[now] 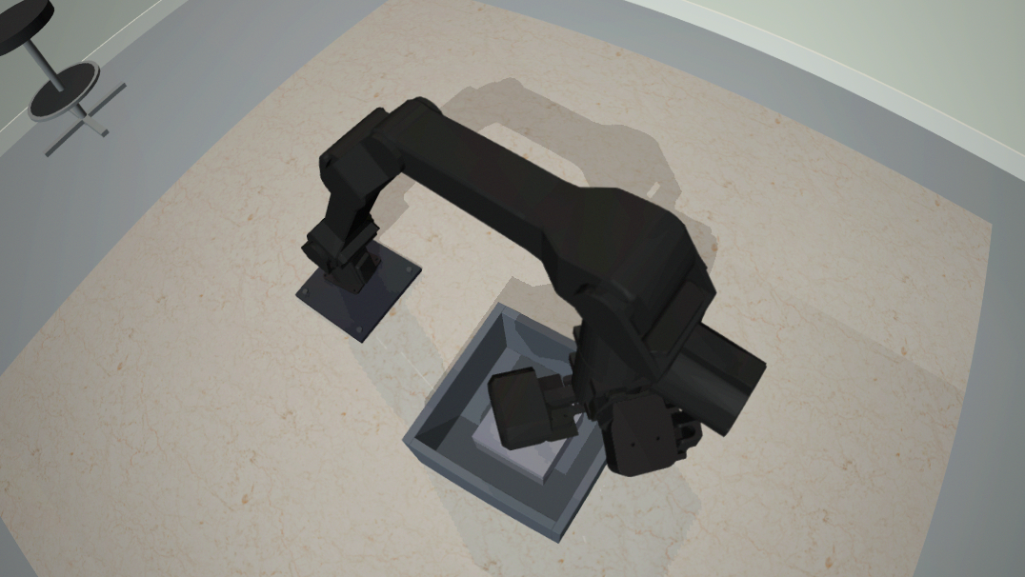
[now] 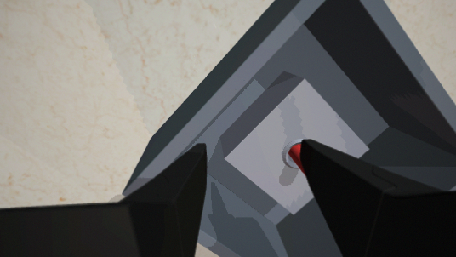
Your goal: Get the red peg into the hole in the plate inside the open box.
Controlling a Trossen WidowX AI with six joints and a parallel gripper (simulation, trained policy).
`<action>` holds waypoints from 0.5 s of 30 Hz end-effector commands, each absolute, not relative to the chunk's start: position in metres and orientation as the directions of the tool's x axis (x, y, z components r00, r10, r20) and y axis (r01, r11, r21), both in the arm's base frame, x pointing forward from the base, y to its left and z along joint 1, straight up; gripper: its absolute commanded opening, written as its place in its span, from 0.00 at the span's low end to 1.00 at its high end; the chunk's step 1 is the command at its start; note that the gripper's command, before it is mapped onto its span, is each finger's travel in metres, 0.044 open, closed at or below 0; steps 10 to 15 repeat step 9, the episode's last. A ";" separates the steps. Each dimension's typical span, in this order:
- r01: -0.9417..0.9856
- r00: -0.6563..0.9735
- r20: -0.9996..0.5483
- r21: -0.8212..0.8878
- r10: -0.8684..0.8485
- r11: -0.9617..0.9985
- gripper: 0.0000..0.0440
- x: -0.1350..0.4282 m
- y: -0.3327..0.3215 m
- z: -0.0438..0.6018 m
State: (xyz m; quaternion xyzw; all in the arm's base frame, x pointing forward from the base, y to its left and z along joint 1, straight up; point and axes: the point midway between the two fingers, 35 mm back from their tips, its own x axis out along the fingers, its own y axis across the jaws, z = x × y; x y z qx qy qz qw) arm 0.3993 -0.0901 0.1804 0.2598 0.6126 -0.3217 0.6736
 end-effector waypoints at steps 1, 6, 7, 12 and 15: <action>0.759 0.035 -0.994 -0.042 -0.105 0.650 0.51 0.404 -0.085 0.183; 0.767 0.058 -0.992 -0.027 -0.112 0.642 0.52 0.417 -0.081 0.183; 0.767 0.060 -0.992 -0.027 -0.114 0.641 0.52 0.419 -0.080 0.182; 0.767 0.062 -0.991 -0.029 -0.118 0.640 0.53 0.423 -0.079 0.181; 0.767 0.062 -0.991 -0.029 -0.118 0.640 0.53 0.423 -0.079 0.181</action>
